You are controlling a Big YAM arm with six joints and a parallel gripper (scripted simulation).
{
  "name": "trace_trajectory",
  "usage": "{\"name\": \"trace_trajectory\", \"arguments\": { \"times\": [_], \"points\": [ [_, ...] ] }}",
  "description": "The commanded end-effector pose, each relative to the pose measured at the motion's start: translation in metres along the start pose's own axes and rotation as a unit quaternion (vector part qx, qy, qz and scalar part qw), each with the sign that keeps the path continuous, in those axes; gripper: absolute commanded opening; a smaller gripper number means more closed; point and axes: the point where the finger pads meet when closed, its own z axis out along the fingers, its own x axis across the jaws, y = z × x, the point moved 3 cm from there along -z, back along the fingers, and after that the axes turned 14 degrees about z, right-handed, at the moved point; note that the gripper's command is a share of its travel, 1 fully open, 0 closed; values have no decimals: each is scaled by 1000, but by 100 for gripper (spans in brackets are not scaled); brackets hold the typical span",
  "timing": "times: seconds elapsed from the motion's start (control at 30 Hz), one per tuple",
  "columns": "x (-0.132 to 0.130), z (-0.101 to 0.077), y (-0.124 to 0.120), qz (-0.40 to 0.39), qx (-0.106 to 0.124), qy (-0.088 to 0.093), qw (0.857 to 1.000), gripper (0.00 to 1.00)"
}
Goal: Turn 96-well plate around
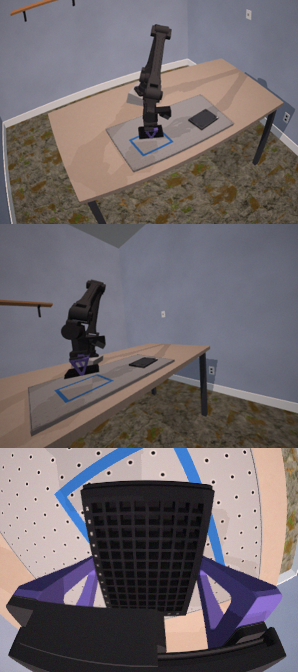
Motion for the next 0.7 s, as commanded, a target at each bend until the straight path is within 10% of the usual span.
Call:
{"name": "trace_trajectory", "arguments": {
  "times": [0.0, 0.67],
  "points": [
    [-7, 1, 4, 0, -2, -11, 1000, 0],
    [-5, 15, 4, 0, -1, -7, 1000, 0]
  ]
}}
